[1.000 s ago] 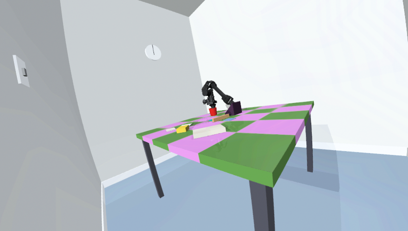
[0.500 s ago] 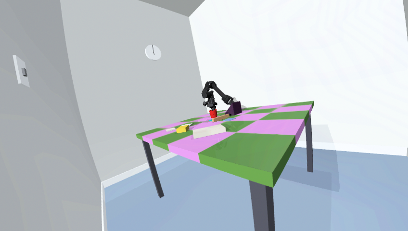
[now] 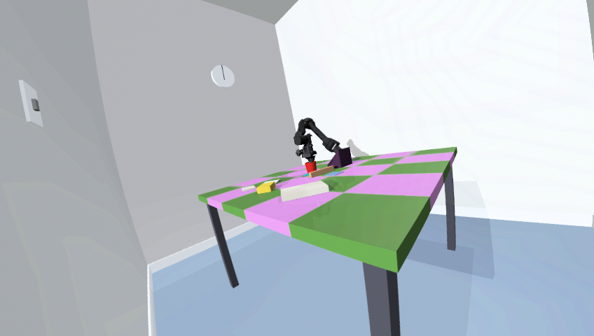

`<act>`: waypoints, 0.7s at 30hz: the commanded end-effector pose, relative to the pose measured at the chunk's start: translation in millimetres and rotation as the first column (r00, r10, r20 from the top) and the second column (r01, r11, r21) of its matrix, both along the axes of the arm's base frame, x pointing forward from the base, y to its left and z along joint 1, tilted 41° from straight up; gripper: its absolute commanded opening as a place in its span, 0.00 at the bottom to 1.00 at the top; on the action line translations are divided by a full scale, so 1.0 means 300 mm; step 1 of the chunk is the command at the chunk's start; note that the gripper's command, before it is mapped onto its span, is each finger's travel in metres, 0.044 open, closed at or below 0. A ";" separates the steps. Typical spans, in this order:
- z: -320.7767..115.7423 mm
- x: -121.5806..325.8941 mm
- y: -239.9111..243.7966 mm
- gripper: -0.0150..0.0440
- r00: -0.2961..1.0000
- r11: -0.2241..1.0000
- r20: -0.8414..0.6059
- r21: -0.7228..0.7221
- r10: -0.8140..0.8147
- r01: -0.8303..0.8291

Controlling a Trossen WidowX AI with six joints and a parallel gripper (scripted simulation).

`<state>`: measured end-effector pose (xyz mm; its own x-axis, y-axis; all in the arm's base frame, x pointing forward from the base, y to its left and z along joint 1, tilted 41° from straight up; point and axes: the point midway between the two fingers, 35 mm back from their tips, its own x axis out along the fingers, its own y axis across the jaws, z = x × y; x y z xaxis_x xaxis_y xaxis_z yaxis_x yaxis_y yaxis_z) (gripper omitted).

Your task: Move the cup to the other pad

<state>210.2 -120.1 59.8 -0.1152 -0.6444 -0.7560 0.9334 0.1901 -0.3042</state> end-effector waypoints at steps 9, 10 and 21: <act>0.002 0.001 0.000 0.34 1.000 1.000 0.001 0.000 -0.002 0.002; 0.002 0.001 0.000 0.39 1.000 1.000 0.001 0.000 -0.002 0.002; 0.009 0.003 0.008 0.47 1.000 1.000 0.001 0.000 -0.001 0.001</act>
